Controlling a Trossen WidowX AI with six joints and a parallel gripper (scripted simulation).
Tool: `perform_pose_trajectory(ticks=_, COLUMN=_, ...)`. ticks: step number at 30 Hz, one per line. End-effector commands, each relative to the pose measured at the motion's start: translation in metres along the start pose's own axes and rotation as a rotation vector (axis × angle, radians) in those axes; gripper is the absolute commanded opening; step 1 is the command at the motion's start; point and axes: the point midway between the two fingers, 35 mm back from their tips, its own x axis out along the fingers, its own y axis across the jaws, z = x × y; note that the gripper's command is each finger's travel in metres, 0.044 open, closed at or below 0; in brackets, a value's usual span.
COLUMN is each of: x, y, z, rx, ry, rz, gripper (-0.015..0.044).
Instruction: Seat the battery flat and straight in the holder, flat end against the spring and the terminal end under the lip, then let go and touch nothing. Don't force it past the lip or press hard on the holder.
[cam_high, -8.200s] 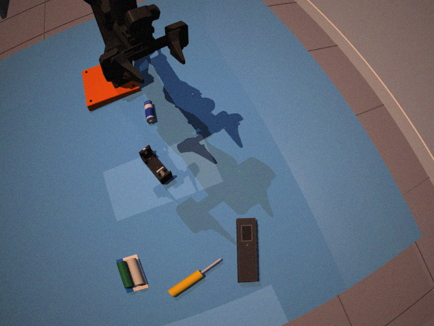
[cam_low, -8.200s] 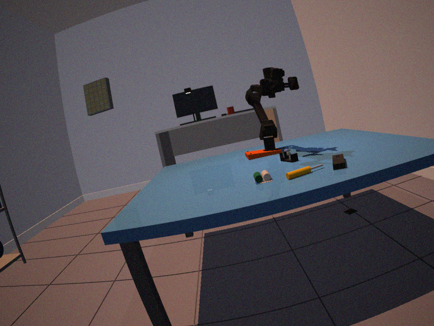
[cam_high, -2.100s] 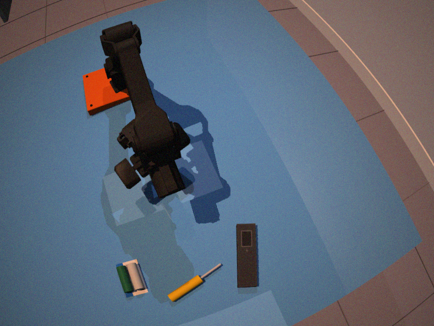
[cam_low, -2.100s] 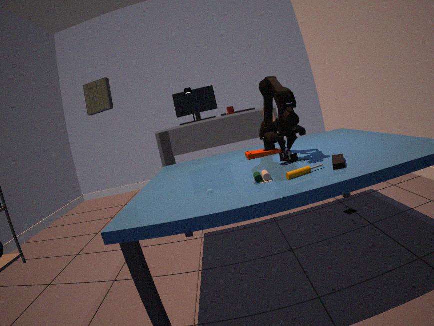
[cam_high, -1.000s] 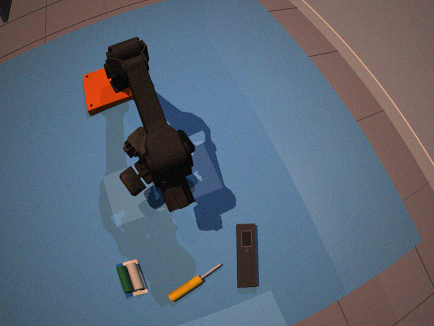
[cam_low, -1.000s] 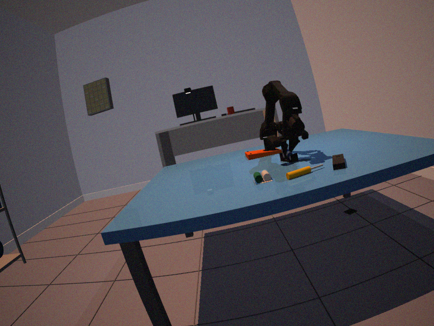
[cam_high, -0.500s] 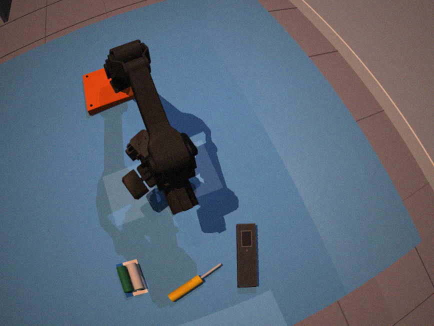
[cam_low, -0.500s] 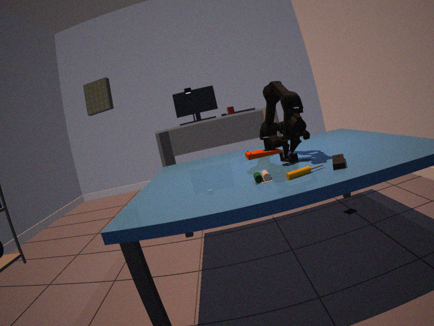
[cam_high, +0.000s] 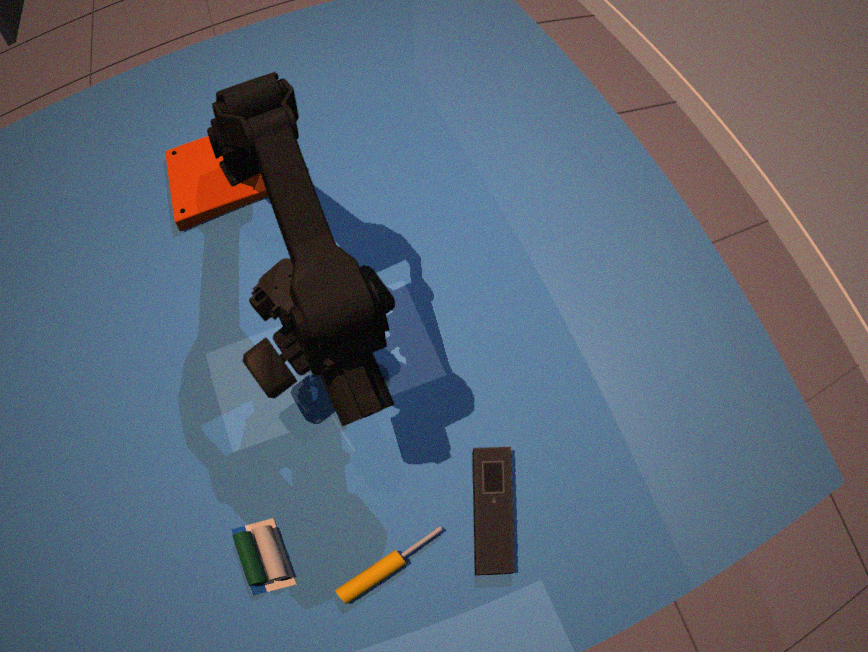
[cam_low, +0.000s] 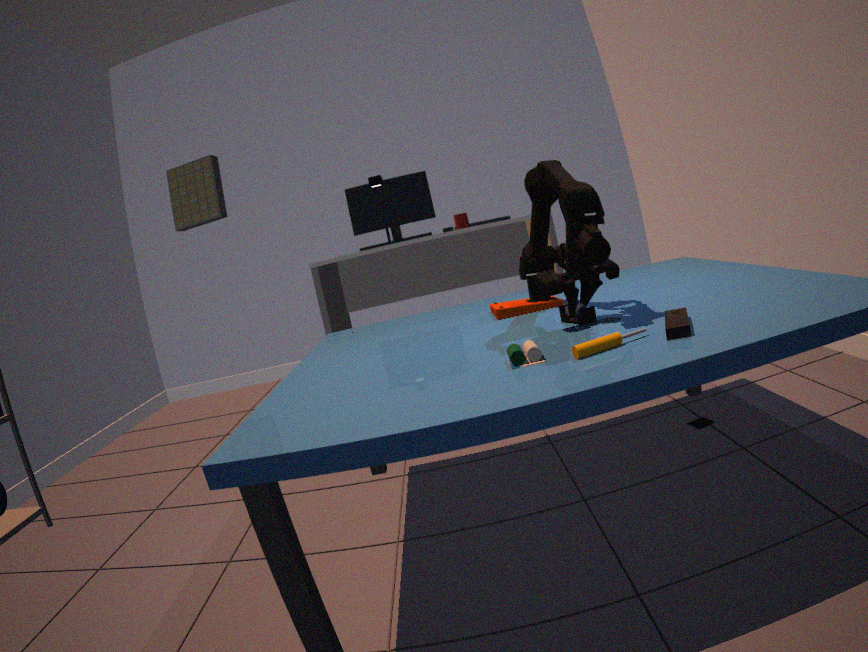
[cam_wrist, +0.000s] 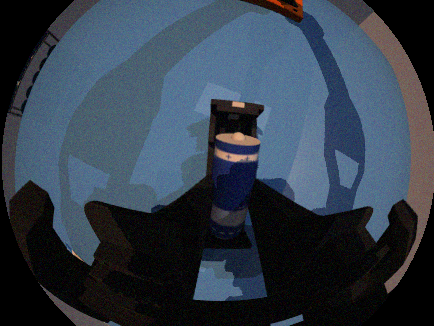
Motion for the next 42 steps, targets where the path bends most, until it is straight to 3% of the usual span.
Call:
perform_pose_trajectory(ticks=1, x=0.0008, y=0.0001, z=-0.0024, rx=0.001, ry=0.026, rz=-0.003, gripper=0.0085)
perform_pose_trajectory(ticks=42, x=0.0078, y=0.0009, z=-0.0003, rx=0.005, ry=0.197, rz=-0.006, gripper=0.0085)
